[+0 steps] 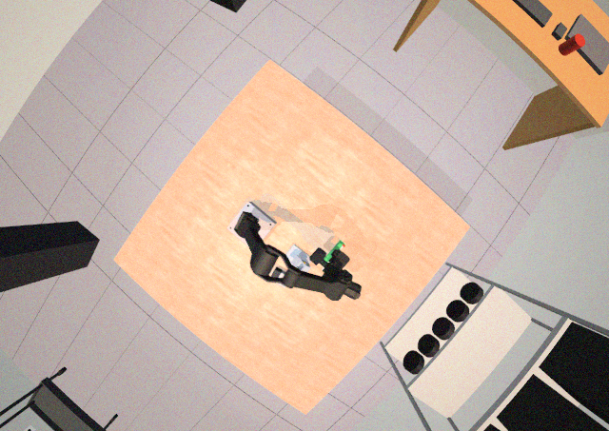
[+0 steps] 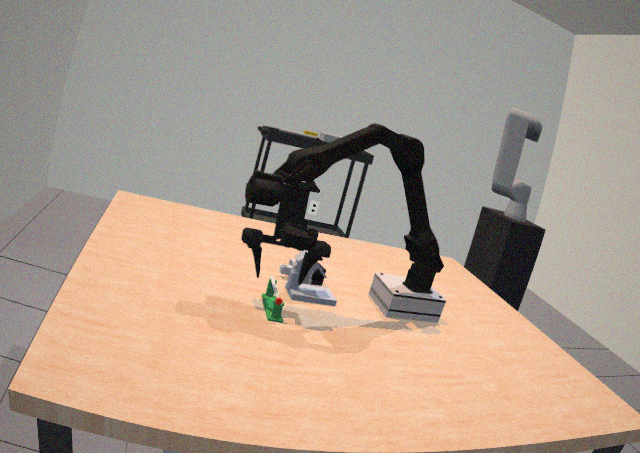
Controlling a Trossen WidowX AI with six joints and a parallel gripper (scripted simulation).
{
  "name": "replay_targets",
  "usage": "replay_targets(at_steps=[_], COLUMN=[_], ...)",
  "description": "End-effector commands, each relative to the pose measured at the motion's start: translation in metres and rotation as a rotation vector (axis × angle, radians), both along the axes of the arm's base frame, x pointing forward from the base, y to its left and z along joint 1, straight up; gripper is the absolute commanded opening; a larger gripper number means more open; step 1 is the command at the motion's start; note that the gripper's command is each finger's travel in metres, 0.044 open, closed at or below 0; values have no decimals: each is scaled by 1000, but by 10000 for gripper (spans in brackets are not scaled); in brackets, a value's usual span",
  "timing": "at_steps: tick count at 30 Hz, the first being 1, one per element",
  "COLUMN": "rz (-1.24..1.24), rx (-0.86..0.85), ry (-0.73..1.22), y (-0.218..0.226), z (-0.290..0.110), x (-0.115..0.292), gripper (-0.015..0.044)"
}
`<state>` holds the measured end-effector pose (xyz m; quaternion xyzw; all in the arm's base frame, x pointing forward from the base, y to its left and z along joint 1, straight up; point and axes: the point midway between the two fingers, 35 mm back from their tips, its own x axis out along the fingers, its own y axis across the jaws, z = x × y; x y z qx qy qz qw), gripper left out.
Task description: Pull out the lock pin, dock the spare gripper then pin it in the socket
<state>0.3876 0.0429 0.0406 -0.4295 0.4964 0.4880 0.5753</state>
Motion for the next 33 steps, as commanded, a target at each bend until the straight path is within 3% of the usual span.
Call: replay_targets(at_steps=[1,25,33], rz=[0,0,0], rx=[0,-2,-1], ry=[-1,26,25], y=[0,0,0], z=[11,53,96], x=[0,-4,-4], gripper=[440,440,440])
